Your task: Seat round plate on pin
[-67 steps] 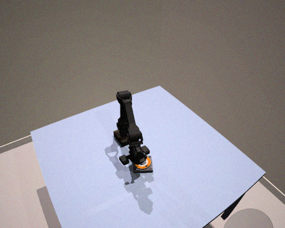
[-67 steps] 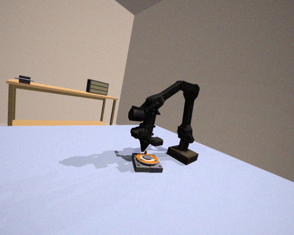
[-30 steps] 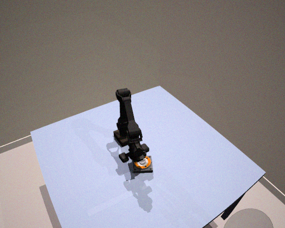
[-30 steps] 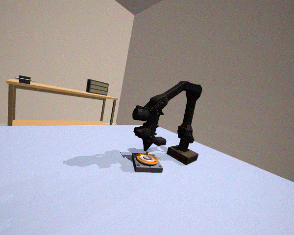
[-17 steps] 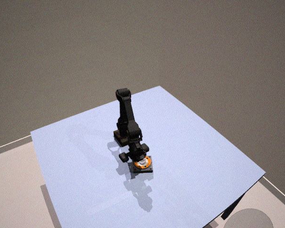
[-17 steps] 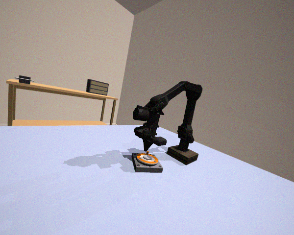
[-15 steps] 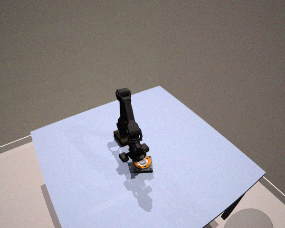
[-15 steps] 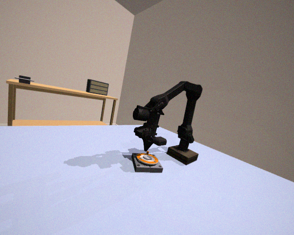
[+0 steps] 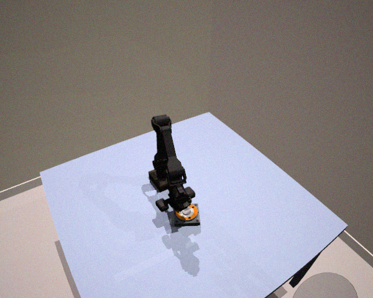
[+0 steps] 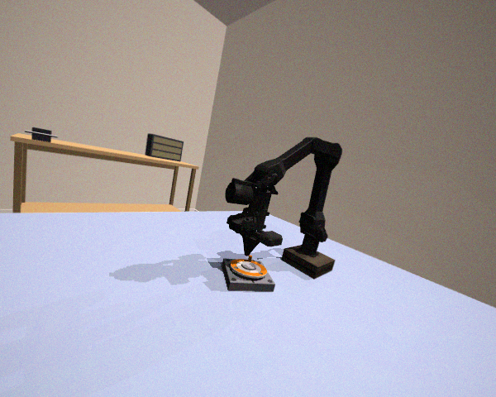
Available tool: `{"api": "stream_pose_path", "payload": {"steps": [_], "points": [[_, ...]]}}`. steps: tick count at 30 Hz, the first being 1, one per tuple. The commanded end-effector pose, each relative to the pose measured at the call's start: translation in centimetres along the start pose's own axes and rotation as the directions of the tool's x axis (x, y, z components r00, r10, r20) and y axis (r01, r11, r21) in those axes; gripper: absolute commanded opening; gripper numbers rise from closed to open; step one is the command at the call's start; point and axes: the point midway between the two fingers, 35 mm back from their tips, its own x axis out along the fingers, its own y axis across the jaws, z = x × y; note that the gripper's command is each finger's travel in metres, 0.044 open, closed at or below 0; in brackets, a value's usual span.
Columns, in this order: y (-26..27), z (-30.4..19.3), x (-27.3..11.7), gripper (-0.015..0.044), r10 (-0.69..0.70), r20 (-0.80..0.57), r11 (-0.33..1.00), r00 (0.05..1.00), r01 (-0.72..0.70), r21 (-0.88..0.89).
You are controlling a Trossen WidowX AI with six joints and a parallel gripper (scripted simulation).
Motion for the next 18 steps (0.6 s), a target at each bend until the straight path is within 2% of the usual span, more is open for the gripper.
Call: {"api": "stream_pose_path", "payload": {"steps": [1, 18], "points": [[0.30, -0.81, 0.41, 0.0000, 0.005, -0.025, 1.000, 1.000, -0.005, 0.003], [0.52, -0.97, 0.41, 0.0000, 0.005, -0.025, 1.000, 1.000, -0.005, 0.003]]}}
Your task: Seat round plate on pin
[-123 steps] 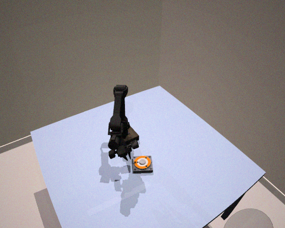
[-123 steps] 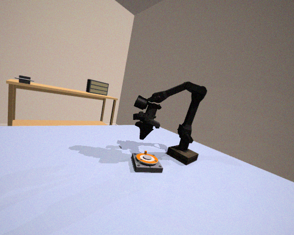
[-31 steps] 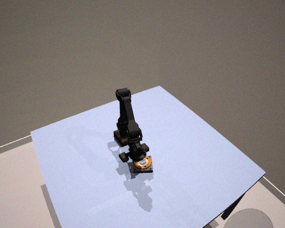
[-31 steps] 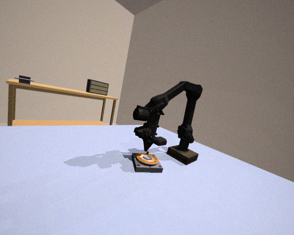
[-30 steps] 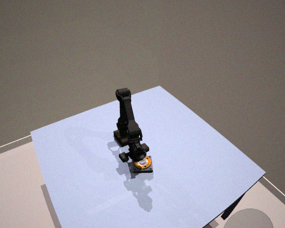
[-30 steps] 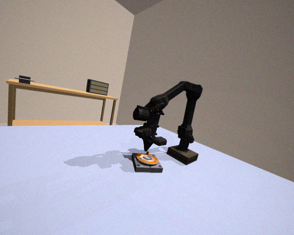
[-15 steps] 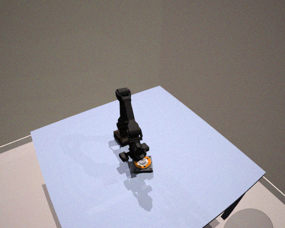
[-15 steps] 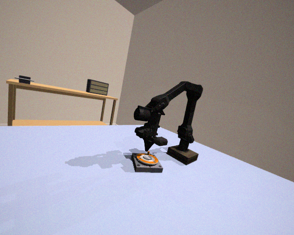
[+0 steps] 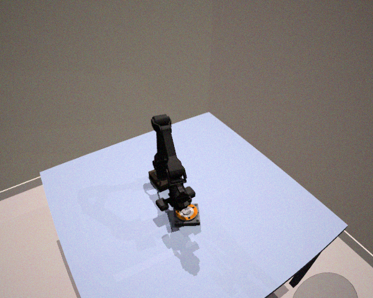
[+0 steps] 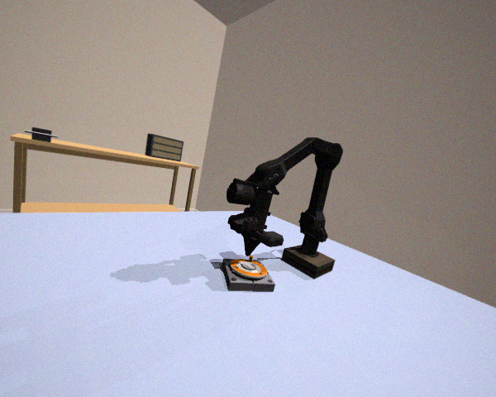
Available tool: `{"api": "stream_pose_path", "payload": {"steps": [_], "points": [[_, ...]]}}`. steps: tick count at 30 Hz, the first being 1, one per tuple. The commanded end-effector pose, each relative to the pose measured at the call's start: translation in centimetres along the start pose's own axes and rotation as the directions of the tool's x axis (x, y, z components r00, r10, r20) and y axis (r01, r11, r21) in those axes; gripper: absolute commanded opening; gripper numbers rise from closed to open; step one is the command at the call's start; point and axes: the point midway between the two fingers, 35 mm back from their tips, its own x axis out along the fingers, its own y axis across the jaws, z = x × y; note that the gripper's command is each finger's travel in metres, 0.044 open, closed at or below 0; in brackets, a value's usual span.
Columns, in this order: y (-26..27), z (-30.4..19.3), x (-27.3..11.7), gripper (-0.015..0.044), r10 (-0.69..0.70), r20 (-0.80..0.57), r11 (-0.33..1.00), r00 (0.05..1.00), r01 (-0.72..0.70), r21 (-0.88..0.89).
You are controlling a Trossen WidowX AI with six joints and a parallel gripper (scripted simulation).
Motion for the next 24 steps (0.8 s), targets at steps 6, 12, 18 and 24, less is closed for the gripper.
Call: {"api": "stream_pose_path", "payload": {"steps": [6, 12, 18, 24], "points": [[0.36, -0.73, 0.39, 0.0000, 0.009, -0.025, 1.000, 1.000, -0.009, 0.000], [0.38, -0.75, 0.39, 0.0000, 0.009, -0.025, 1.000, 1.000, -0.009, 0.000], [0.43, -0.81, 0.38, 0.0000, 0.009, -0.025, 1.000, 1.000, -0.009, 0.000], [0.49, -0.88, 0.38, 0.0000, 0.009, -0.025, 1.000, 1.000, -0.009, 0.000]]}}
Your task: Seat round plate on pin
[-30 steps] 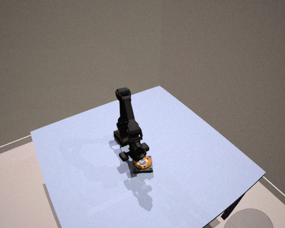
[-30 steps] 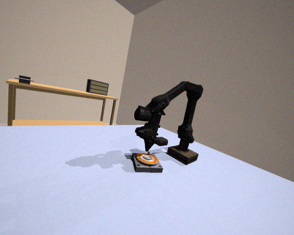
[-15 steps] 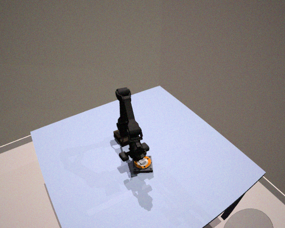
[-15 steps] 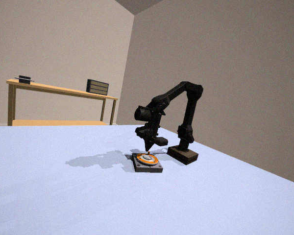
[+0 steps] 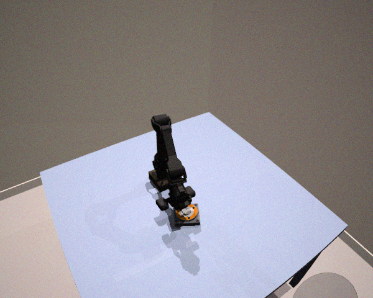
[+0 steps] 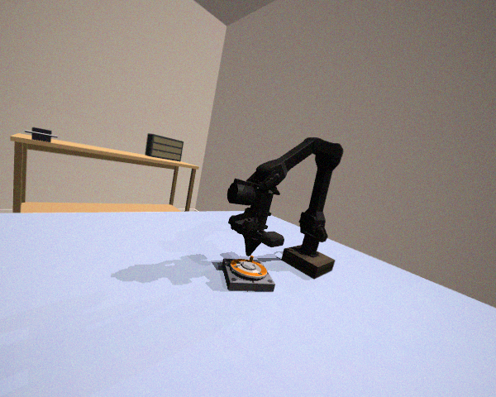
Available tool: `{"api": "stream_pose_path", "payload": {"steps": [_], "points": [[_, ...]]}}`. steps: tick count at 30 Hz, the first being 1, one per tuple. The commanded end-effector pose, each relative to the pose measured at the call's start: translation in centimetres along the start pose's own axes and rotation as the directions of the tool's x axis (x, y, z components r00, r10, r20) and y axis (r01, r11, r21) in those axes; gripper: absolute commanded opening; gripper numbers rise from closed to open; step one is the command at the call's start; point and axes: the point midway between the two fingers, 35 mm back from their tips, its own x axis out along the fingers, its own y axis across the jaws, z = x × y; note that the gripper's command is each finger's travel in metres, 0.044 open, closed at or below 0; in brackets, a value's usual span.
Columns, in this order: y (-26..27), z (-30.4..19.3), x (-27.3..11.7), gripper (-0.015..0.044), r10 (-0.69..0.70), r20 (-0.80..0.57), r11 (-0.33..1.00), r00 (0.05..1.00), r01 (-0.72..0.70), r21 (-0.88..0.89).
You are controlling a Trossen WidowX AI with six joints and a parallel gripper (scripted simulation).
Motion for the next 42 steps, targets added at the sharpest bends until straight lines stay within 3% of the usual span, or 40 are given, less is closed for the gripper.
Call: {"api": "stream_pose_path", "payload": {"steps": [1, 42], "points": [[0.4, -0.8, 0.4, 0.0000, 0.009, -0.025, 1.000, 1.000, -0.009, 0.001], [1.4, -1.5, 0.4, 0.0000, 0.010, -0.026, 1.000, 1.000, -0.010, 0.001]]}}
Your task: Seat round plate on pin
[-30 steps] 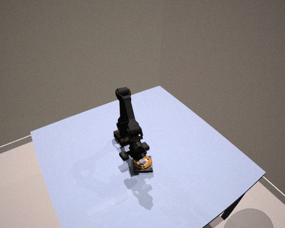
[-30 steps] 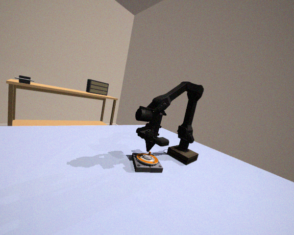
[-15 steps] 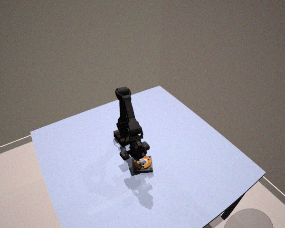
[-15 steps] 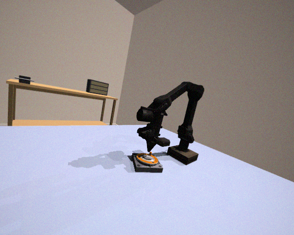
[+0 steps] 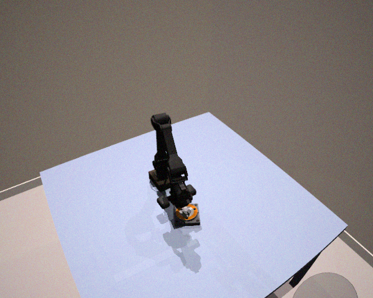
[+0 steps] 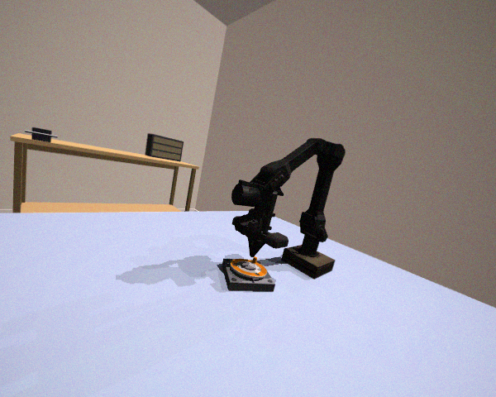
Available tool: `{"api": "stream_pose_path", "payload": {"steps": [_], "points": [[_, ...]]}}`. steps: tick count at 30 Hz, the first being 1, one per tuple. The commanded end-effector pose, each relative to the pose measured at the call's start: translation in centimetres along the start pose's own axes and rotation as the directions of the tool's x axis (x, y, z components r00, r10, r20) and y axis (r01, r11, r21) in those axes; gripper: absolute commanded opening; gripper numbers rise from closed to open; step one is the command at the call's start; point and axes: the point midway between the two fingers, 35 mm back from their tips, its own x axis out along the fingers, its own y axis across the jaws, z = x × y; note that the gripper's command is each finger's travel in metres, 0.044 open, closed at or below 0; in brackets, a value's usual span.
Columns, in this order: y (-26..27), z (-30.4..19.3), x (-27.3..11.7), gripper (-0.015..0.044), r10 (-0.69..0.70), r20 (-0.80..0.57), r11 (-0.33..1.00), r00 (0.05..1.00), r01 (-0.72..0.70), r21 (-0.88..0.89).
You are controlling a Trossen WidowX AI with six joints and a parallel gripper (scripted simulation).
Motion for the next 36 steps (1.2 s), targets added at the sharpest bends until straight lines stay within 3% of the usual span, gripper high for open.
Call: {"api": "stream_pose_path", "payload": {"steps": [1, 36], "points": [[0.5, -0.7, 0.4, 0.0000, 0.012, -0.022, 1.000, 1.000, -0.012, -0.002], [1.8, -1.1, 0.3, 0.0000, 0.013, -0.022, 1.000, 1.000, -0.013, -0.002]]}}
